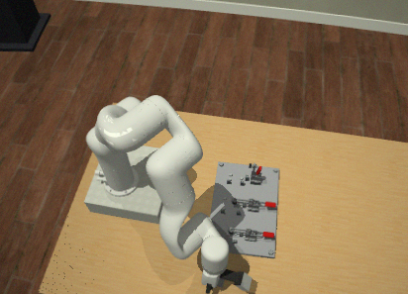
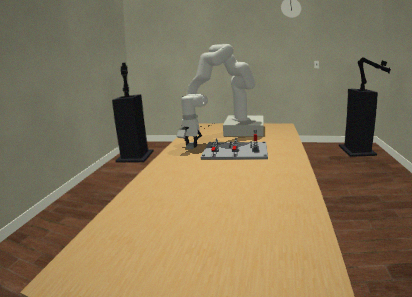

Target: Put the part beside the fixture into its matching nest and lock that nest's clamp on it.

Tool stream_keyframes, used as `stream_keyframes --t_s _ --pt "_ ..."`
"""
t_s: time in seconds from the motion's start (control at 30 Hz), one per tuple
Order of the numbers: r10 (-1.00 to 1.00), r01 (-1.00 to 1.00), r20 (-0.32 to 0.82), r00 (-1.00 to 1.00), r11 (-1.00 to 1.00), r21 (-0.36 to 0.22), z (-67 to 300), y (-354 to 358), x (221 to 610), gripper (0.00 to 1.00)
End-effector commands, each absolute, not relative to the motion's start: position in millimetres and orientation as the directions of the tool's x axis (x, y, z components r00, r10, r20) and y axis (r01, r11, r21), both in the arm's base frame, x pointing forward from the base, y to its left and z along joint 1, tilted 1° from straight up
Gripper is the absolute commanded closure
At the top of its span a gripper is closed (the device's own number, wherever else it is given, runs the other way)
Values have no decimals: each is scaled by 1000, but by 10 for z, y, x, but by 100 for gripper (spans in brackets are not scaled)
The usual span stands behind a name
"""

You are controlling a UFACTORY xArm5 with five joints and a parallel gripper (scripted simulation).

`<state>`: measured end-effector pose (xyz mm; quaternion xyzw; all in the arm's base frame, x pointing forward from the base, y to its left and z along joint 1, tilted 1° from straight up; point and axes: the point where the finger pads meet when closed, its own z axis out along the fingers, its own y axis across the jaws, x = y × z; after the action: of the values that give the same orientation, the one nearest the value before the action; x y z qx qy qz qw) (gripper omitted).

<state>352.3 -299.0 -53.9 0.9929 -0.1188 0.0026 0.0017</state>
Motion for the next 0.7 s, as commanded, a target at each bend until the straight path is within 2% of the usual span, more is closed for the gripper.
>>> stream_keyframes --t_s 0.0,0.37,0.67 --pt "-236 -236 9 972 -972 4 -528 -2999 3534 100" --pt "-236 -236 9 972 -972 4 -488 -2999 3534 100" --pt "-236 -236 9 972 -972 4 -291 -2999 3531 100"
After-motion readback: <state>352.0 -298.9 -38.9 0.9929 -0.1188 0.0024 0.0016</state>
